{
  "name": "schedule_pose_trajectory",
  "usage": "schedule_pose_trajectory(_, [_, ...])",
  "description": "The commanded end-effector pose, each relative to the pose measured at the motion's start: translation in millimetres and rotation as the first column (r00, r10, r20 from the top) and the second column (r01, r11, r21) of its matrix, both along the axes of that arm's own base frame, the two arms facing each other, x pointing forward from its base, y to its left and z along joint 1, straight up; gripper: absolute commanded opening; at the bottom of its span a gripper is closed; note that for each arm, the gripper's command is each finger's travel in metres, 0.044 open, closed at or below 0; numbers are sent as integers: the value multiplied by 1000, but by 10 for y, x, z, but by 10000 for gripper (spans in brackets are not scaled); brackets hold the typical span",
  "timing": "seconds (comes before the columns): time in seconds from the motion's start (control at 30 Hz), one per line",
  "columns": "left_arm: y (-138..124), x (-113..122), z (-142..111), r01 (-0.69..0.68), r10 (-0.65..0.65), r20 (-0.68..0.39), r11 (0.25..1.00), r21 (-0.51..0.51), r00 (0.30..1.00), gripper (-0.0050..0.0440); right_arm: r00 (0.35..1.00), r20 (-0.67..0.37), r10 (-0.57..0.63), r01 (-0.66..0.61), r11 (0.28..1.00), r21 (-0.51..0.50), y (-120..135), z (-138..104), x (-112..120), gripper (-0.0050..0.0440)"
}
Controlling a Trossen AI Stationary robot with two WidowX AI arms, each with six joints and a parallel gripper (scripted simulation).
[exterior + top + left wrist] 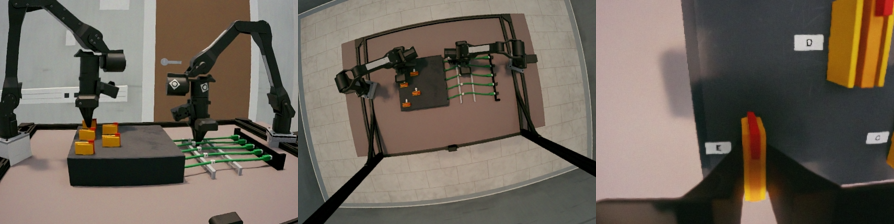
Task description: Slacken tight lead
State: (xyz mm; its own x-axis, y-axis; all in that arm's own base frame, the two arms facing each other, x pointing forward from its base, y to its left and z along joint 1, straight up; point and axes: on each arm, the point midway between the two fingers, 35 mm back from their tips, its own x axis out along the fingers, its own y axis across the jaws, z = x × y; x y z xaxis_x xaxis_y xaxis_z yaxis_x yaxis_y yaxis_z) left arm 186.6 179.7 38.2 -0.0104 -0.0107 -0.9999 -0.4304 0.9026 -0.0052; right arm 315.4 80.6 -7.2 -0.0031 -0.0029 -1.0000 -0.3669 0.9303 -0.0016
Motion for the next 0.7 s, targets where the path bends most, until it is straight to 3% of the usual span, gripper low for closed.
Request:
schedule_pose_trajectory(0.0, [27,28,161,0,0,21,1000,21,1000,-50,1000,22,0,0,1000,6,10,62,41,-50])
schedule_pose_trajectory(0.03, [29,30,69,0,0,19,1000,18,1000,-50,1000,22,0,0,1000,6,10,62,41,-50])
schedule_pose_trajectory(0.5, [29,30,162,0,0,19,1000,18,1000,-50,1000,22,0,0,1000,6,10,62,41,-50])
schedule_pose_trajectory(0.67, [29,30,92,0,0,16,1000,15,1000,-50,1000,22,0,0,1000,6,11,62,41,-50])
